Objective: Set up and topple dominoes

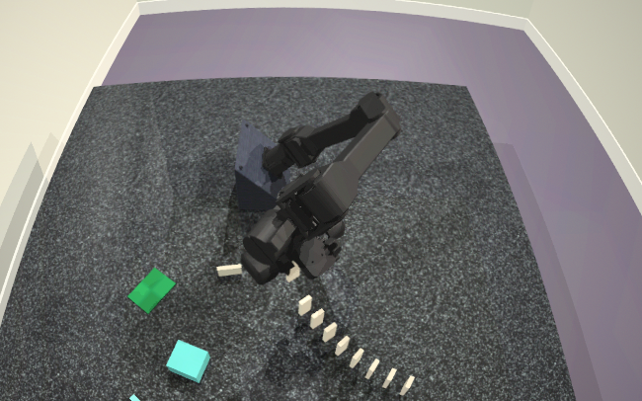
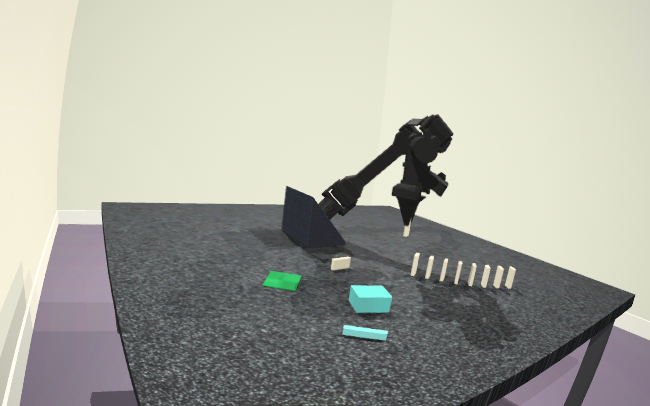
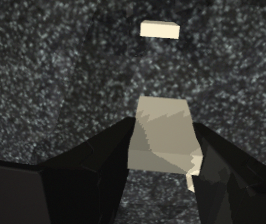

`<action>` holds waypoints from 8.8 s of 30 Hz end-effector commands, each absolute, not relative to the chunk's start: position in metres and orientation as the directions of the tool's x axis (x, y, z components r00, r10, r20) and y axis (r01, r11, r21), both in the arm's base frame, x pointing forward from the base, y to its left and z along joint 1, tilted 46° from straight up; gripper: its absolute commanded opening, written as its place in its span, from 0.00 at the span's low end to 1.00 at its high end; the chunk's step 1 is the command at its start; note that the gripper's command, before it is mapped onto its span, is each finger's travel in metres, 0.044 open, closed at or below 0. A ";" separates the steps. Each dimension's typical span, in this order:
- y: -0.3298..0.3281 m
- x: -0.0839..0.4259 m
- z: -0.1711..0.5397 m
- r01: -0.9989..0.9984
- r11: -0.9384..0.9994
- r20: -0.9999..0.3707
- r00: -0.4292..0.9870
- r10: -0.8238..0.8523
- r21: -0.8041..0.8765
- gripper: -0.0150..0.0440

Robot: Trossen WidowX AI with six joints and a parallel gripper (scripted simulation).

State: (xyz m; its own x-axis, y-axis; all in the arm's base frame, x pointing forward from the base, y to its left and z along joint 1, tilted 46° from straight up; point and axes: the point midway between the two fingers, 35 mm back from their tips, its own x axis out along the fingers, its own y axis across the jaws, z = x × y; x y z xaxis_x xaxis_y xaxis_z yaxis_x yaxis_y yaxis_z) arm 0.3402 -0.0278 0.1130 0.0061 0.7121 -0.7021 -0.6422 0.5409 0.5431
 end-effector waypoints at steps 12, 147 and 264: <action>0.020 0.340 0.069 -0.639 0.539 -0.698 0.004 0.716 0.550 0.44; -0.075 0.288 -0.059 0.975 0.155 -0.701 0.002 0.713 0.161 0.29; -0.146 0.264 -0.020 0.823 0.499 -0.769 0.496 -0.404 0.269 0.29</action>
